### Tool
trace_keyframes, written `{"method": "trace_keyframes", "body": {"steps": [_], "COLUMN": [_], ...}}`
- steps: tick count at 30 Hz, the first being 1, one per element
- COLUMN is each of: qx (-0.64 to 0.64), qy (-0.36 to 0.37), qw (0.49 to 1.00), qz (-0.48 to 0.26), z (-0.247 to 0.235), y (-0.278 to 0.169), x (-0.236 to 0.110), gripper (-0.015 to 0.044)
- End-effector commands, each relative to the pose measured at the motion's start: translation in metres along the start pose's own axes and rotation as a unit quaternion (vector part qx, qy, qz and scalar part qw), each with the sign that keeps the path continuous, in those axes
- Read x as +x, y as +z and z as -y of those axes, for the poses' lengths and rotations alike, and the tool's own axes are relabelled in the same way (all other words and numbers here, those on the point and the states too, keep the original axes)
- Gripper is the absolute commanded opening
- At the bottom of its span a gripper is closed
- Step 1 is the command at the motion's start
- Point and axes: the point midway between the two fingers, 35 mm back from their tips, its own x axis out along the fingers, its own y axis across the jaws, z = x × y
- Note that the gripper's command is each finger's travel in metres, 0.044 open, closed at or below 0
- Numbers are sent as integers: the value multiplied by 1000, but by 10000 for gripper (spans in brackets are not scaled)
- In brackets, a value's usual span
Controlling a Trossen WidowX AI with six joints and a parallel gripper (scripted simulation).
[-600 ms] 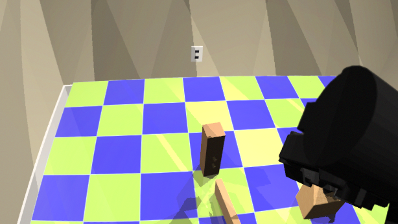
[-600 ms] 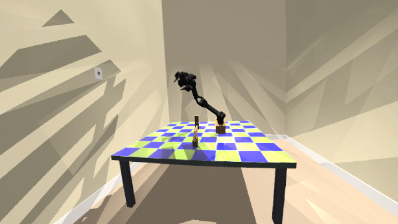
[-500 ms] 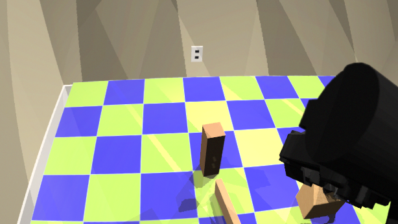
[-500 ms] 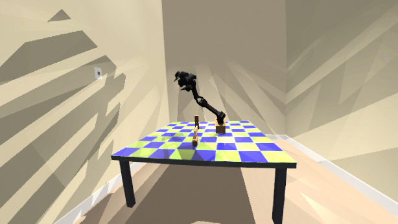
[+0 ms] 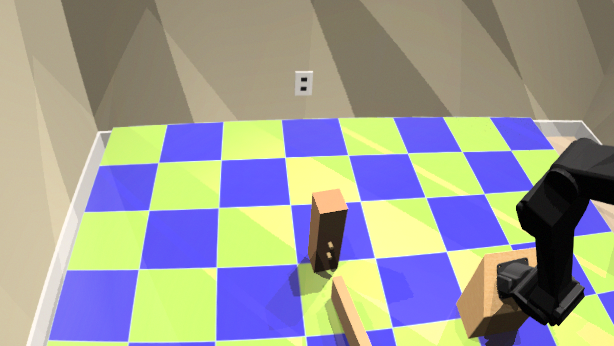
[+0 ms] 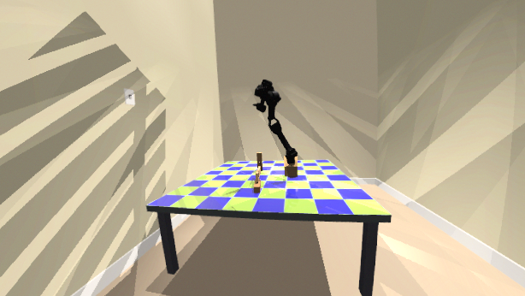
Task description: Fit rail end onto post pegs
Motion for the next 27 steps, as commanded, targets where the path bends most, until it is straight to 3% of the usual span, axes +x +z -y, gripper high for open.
{"method": "trace_keyframes", "body": {"steps": [1, 7, 14, 20, 27], "qx": [-175, -418, -642, -765, -834], "qy": [10, -2, -50, -108, -170], "qw": [985, 908, 761, 616, 445], "qz": [-8, -26, -79, -153, -278], "z": [-11, 3, 68, 150, 267], "y": [-59, -137, -199, -215, -195], "x": [5, 26, 69, 105, 130], "gripper": [440, 440, 440, 440, 440]}}
